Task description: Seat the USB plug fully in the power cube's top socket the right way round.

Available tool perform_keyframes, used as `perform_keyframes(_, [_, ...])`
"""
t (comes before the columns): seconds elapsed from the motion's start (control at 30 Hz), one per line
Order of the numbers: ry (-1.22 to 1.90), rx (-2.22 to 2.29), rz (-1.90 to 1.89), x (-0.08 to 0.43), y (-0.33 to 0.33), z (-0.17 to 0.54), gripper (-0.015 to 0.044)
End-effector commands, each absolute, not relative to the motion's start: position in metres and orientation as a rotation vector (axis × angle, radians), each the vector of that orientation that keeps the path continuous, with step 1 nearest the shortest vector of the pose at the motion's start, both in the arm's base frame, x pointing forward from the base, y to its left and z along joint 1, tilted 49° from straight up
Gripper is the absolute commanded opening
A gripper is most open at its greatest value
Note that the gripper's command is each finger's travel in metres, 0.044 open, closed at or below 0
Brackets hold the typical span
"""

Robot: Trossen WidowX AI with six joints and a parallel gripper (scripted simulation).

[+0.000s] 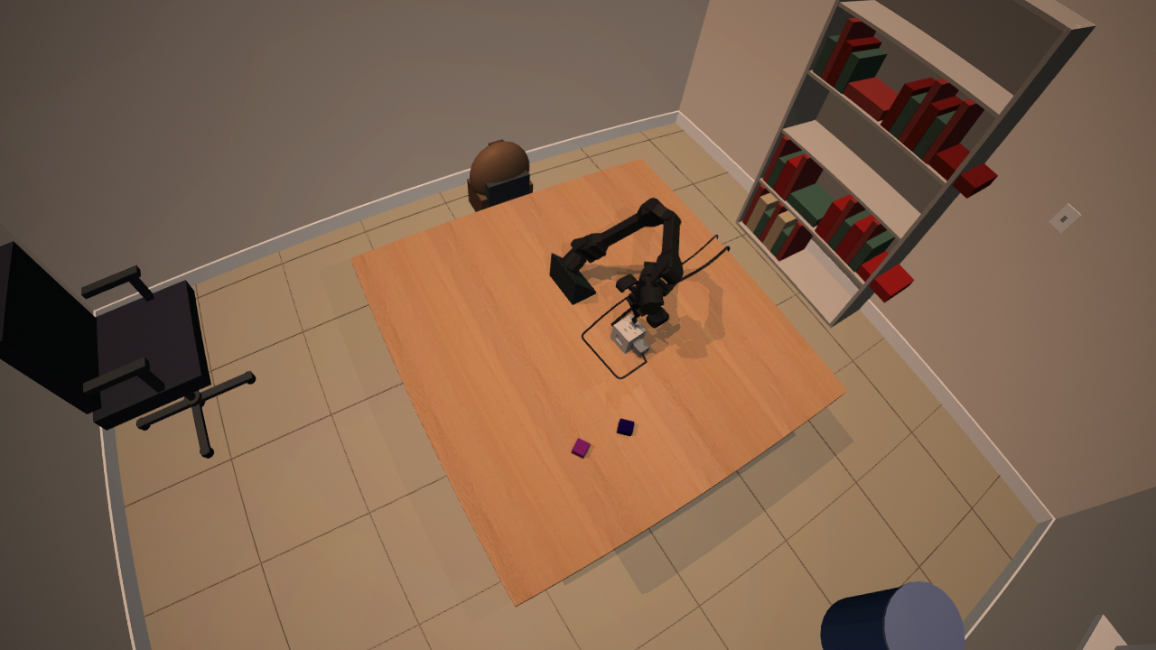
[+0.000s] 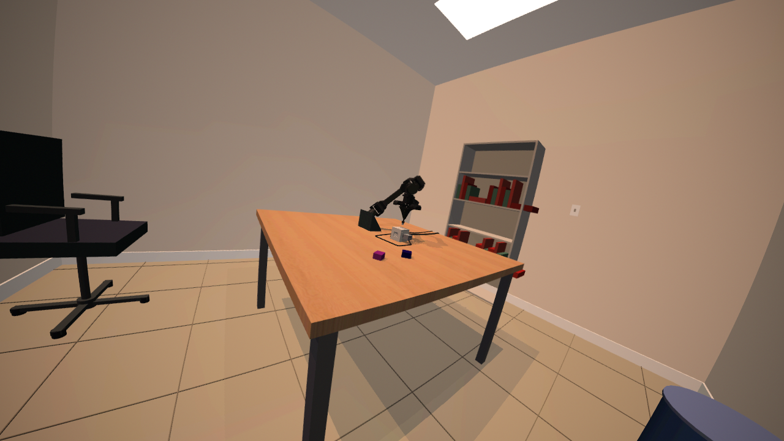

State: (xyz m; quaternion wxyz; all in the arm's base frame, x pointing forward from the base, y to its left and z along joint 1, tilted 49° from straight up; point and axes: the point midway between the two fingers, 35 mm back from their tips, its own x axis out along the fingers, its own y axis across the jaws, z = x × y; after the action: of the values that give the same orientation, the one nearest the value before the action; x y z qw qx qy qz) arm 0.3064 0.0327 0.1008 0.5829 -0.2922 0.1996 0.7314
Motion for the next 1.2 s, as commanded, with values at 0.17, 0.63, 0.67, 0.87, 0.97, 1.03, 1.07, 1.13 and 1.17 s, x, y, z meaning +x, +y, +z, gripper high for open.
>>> perform_keyframes(0.17, [0.463,-0.681,1.709,0.3061,0.0333,0.1007,0.0])
perform_keyframes(0.63, [0.453,-0.676,1.713,0.3055,0.035,0.1003,0.0])
perform_keyframes(0.67, [0.452,-0.675,1.713,0.3055,0.0351,0.1003,0.0])
perform_keyframes(0.87, [0.448,-0.673,1.715,0.3052,0.0359,0.1001,0.0])
perform_keyframes(0.97, [0.446,-0.672,1.716,0.305,0.0363,0.1,0.0])
perform_keyframes(1.03, [0.444,-0.672,1.716,0.3049,0.0365,0.1,0.0])
perform_keyframes(1.07, [0.444,-0.671,1.716,0.3049,0.0366,0.1,0.0])
perform_keyframes(1.13, [0.442,-0.67,1.717,0.3048,0.0369,0.0999,0.0])
perform_keyframes(1.17, [0.442,-0.67,1.717,0.3048,0.037,0.0999,0.0])
